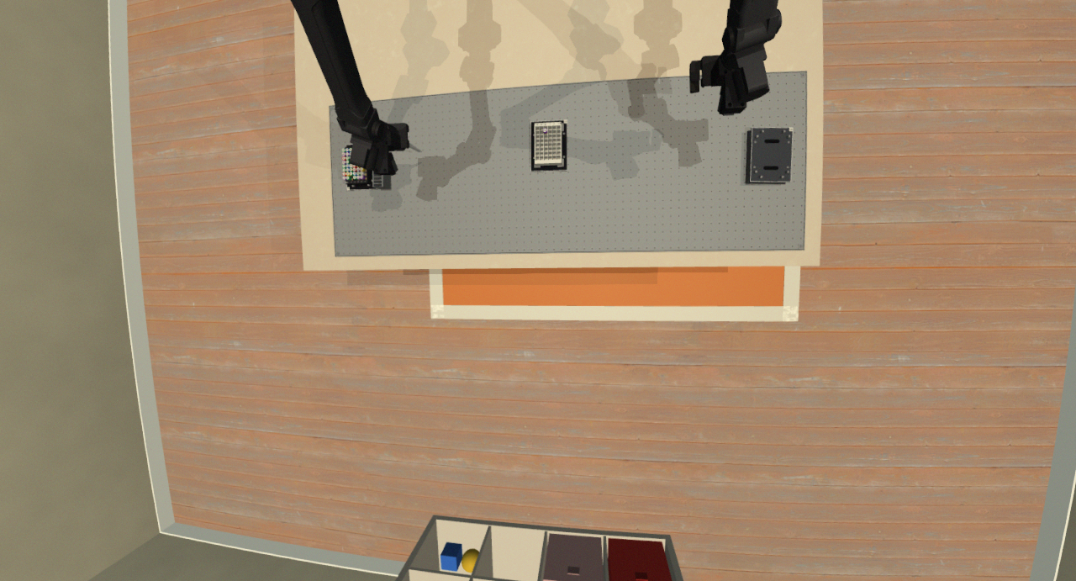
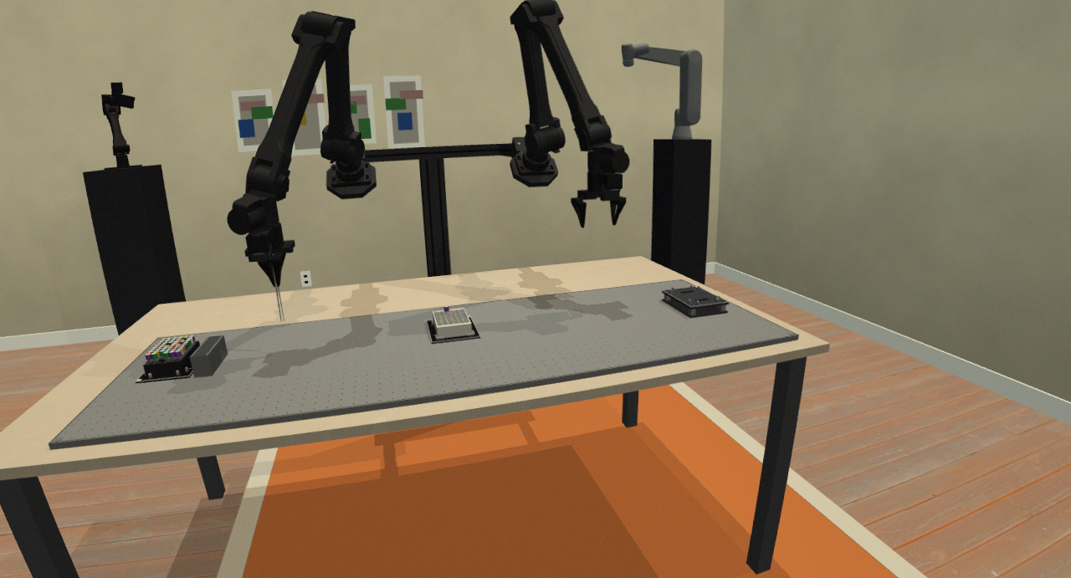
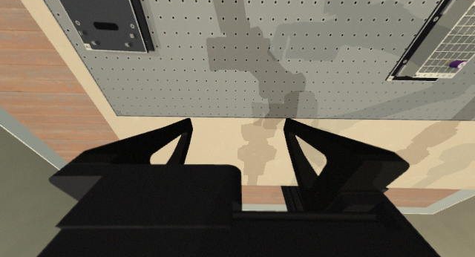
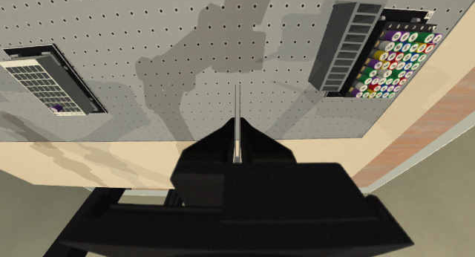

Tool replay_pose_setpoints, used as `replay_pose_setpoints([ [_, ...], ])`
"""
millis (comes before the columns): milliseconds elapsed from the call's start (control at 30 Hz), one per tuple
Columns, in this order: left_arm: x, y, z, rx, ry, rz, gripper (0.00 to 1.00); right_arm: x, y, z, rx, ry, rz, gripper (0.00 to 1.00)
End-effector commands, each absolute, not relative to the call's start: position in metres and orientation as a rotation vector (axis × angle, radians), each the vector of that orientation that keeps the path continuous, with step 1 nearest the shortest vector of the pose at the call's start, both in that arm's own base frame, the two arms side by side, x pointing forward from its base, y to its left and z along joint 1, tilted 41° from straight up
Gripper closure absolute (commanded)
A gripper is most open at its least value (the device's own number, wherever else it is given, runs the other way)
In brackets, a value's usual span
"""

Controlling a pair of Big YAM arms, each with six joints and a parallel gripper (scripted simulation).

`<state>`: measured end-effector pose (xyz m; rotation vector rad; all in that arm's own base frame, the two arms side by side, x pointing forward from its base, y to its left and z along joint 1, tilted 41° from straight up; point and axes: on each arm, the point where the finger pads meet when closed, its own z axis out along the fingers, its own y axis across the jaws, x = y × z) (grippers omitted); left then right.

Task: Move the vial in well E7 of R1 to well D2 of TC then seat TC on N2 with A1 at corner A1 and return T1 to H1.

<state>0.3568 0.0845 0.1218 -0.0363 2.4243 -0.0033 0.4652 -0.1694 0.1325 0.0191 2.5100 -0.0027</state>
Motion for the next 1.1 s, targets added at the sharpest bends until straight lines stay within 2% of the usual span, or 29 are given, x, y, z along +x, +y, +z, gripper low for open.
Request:
replay_pose_setpoints([
  [0,0.361,0.087,0.129,-0.019,2.408,0.007,0.0,0.47,-0.184,0.129,0.019,2.525,-0.007,0.93],
  [1067,0.361,0.087,0.129,-0.019,2.408,0.007,0.0,0.473,-0.232,0.134,0.019,2.524,-0.006,0.93],
])
